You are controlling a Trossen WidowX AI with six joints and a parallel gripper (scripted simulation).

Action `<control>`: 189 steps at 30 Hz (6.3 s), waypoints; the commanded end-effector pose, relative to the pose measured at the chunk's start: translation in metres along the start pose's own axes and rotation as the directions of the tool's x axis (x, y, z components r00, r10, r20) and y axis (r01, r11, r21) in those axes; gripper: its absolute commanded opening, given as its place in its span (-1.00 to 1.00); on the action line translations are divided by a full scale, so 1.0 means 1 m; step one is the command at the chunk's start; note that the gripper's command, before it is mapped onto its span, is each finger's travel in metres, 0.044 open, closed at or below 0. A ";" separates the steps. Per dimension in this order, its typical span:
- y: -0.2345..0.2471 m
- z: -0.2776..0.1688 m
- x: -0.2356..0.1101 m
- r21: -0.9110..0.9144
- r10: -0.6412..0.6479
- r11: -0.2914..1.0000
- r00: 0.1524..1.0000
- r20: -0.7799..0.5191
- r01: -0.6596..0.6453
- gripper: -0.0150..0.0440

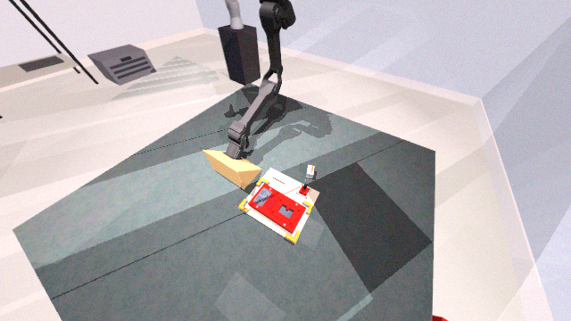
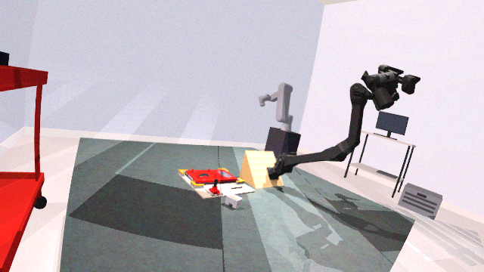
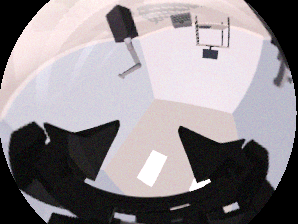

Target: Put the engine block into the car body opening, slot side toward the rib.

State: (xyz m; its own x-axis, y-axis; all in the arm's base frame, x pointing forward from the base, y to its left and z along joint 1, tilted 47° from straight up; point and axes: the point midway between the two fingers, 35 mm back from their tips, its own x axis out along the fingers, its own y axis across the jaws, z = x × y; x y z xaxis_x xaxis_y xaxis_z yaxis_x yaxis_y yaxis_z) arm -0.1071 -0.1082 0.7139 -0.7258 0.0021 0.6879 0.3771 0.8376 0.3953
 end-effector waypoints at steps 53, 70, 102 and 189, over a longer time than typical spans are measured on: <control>-0.147 -0.210 -0.240 -0.195 -0.469 0.761 0.317 -0.825 0.619 1.00; -0.147 -0.228 -0.369 -0.395 -0.473 0.558 -0.111 -0.874 0.729 1.00; -0.081 -0.143 -0.618 -0.906 -0.198 0.056 -0.884 -0.423 0.420 1.00; 0.107 0.223 -0.720 -0.169 0.331 -0.627 -0.456 0.826 -0.760 1.00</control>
State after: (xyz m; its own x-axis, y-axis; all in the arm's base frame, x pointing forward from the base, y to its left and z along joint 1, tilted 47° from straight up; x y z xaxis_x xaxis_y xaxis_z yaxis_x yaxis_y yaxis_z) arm 0.3292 0.0967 0.1290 -0.0169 0.7231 -0.6905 0.4160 -0.6230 -0.6625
